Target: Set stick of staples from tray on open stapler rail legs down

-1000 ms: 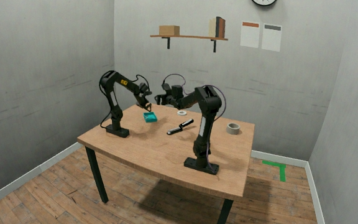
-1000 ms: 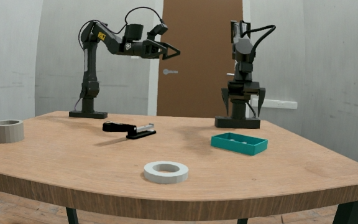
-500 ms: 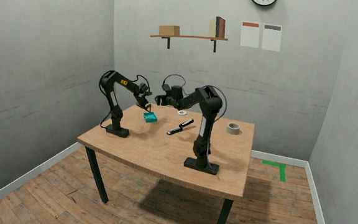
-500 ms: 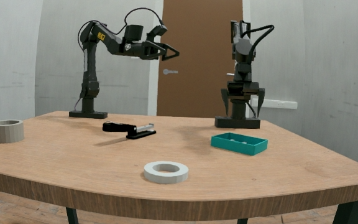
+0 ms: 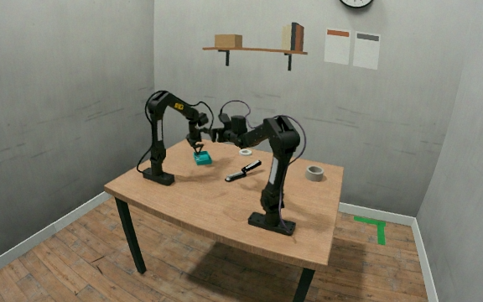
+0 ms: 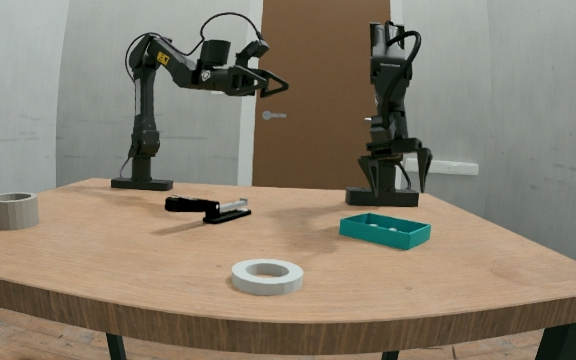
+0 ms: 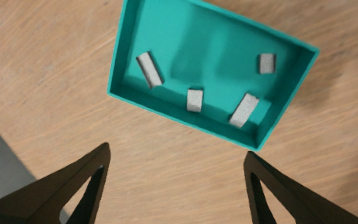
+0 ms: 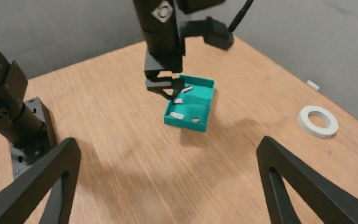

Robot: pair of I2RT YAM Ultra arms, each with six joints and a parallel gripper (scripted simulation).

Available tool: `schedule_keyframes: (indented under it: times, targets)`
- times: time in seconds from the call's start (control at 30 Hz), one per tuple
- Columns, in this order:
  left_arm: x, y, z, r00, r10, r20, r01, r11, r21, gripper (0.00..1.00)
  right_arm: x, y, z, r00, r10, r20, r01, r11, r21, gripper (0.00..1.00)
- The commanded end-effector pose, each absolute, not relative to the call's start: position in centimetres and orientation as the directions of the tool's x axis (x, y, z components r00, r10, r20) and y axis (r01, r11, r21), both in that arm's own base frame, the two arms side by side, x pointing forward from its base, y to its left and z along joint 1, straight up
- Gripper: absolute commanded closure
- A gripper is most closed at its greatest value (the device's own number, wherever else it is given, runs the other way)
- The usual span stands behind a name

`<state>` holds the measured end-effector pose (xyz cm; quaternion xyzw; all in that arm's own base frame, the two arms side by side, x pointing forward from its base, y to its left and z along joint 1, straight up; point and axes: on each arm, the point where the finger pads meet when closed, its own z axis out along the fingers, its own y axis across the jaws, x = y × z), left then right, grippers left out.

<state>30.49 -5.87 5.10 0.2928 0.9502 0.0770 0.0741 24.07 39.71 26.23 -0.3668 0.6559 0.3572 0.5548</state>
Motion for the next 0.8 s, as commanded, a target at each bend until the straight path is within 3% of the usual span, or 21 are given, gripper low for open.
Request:
schedule_keyframes:
  times: [0.0,0.07,0.43,0.77]
  targets:
    - [29.3,-4.8,5.2,-0.749,0.650,0.129,0.662,0.724,0.193,0.00,23.4,39.4,26.4,-0.125,-0.087,-0.988,-0.877,0.475,0.069,0.00]
    - [29.3,-4.8,5.2,-0.749,0.650,0.129,0.662,0.724,0.193,0.00,23.4,39.4,26.4,-0.125,-0.087,-0.988,-0.877,0.475,0.069,0.00]
    - [29.6,-3.3,5.2,-0.453,0.728,0.515,0.862,0.505,0.045,0.00,23.4,39.4,26.4,-0.125,-0.087,-0.988,-0.877,0.475,0.069,0.00]
    - [29.9,-3.1,4.2,-0.305,0.708,0.636,0.903,0.428,-0.043,0.00,23.4,39.4,26.4,-0.125,-0.087,-0.988,-0.877,0.475,0.069,0.00]
